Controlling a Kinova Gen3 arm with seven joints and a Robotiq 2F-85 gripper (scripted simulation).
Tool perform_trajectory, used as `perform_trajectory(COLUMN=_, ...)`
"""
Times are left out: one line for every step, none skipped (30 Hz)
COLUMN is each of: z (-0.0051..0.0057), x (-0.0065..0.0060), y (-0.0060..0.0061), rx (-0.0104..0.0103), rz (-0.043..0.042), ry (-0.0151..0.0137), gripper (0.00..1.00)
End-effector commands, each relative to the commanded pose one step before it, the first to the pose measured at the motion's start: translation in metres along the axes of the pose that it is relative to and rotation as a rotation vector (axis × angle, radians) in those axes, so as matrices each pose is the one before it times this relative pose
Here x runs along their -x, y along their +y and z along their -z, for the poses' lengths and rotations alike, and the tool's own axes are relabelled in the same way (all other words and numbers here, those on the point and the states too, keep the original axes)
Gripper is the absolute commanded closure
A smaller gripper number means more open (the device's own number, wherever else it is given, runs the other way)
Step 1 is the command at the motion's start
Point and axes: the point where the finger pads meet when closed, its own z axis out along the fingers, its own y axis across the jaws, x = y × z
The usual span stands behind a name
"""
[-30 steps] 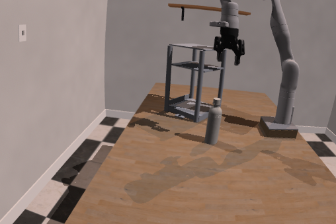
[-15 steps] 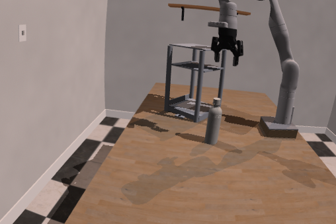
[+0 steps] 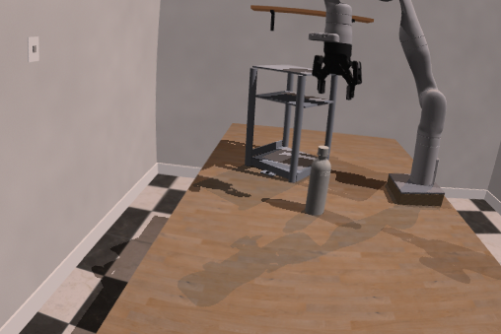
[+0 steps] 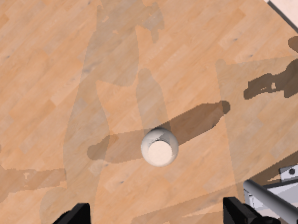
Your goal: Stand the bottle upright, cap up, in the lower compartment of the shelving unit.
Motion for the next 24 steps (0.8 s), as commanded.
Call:
perform_trajectory(z=-0.00075, x=-0.00481, y=-0.00038, rx=0.00123, rz=0.02038, ry=0.00133, gripper=0.0)
perform_trajectory(z=0.0, x=0.0, y=0.0, rx=0.0, rz=0.0, ry=0.0, gripper=0.0)
perform_trajectory(z=0.0, x=0.0, y=0.0, rx=0.0, rz=0.0, ry=0.0, gripper=0.0)
perform_trajectory(z=0.0, x=0.0, y=0.0, rx=0.0, rz=0.0, ry=0.0, gripper=0.0)
perform_trajectory(z=0.0, x=0.0, y=0.0, rx=0.0, rz=0.0, ry=0.0, gripper=0.0)
perform_trajectory(z=0.0, x=0.0, y=0.0, rx=0.0, rz=0.0, ry=0.0, gripper=0.0)
perform_trajectory(z=-0.00085, x=-0.00415, y=0.00074, rx=0.00382, rz=0.02197, ry=0.00008, gripper=0.0)
perform_trajectory(z=0.0, x=0.0, y=0.0, rx=0.0, rz=0.0, ry=0.0, gripper=0.0)
perform_trajectory(z=0.0, x=0.0, y=0.0, rx=0.0, rz=0.0, ry=0.0, gripper=0.0)
perform_trajectory(z=0.0, x=0.0, y=0.0, rx=0.0, rz=0.0, ry=0.0, gripper=0.0)
perform_trajectory(z=0.0, x=0.0, y=0.0, rx=0.0, rz=0.0, ry=0.0, gripper=0.0)
perform_trajectory(z=0.0, x=0.0, y=0.0, rx=0.0, rz=0.0, ry=0.0, gripper=0.0)
perform_trajectory(z=-0.00074, x=-0.00348, y=0.00066, rx=0.00319, rz=0.01828, ry=0.00007, gripper=0.0)
perform_trajectory(z=0.0, x=0.0, y=0.0, rx=0.0, rz=0.0, ry=0.0, gripper=0.0)
perform_trajectory(z=0.0, x=0.0, y=0.0, rx=0.0, rz=0.0, ry=0.0, gripper=0.0)
perform_trajectory(z=0.0, x=0.0, y=0.0, rx=0.0, rz=0.0, ry=0.0, gripper=0.0)
perform_trajectory(z=0.0, x=0.0, y=0.0, rx=0.0, rz=0.0, ry=0.0, gripper=0.0)
perform_trajectory(z=0.0, x=0.0, y=0.0, rx=0.0, rz=0.0, ry=0.0, gripper=0.0)
perform_trajectory(z=-0.00062, x=-0.00284, y=0.00056, rx=0.00259, rz=0.01479, ry=0.00005, gripper=0.0)
perform_trajectory(z=0.0, x=0.0, y=0.0, rx=0.0, rz=0.0, ry=0.0, gripper=0.0)
perform_trajectory(z=0.0, x=0.0, y=0.0, rx=0.0, rz=0.0, ry=0.0, gripper=0.0)
perform_trajectory(z=0.0, x=0.0, y=0.0, rx=0.0, rz=0.0, ry=0.0, gripper=0.0)
perform_trajectory(z=0.0, x=0.0, y=0.0, rx=0.0, rz=0.0, ry=0.0, gripper=0.0)
perform_trajectory(z=-0.0005, x=-0.00223, y=0.00046, rx=0.00203, rz=0.01155, ry=0.00004, gripper=0.0)
